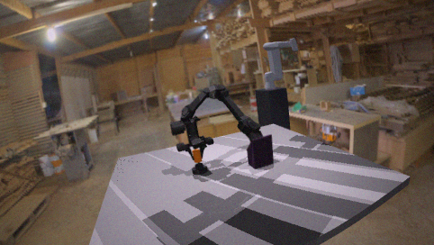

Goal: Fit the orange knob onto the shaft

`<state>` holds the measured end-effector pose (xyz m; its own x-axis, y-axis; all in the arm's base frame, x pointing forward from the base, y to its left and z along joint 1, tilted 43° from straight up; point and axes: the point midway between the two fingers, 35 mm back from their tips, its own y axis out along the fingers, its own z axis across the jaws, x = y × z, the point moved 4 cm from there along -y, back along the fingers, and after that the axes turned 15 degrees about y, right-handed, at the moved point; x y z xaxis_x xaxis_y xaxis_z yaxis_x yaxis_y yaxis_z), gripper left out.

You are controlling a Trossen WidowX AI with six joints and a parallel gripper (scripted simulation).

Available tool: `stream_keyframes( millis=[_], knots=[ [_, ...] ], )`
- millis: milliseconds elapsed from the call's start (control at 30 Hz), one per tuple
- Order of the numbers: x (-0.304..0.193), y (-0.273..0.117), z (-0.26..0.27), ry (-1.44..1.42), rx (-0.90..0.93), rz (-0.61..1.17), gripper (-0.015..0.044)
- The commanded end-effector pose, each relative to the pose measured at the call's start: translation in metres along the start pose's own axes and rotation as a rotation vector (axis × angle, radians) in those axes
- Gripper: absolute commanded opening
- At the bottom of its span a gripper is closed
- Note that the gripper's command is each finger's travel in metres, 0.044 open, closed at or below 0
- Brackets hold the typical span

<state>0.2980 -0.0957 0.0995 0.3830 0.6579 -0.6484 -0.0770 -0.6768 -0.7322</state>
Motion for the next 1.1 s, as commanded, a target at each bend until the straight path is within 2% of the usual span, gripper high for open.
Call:
stream_keyframes(
  millis=[0, 400, 633, 1067],
  knots=[
    [-0.0002, 0.0002, -0.0002, -0.003, -0.002, 0.000, 0.0000],
    [-0.0008, -0.0043, -0.0016, -0.003, -0.002, 0.000, 0.0000],
    [-0.0004, -0.0033, -0.0023, -0.202, -0.002, 0.000, 0.0000],
    [-0.0003, 0.0008, -0.0006, -0.212, -0.002, 0.000, 0.0000]
  ],
)
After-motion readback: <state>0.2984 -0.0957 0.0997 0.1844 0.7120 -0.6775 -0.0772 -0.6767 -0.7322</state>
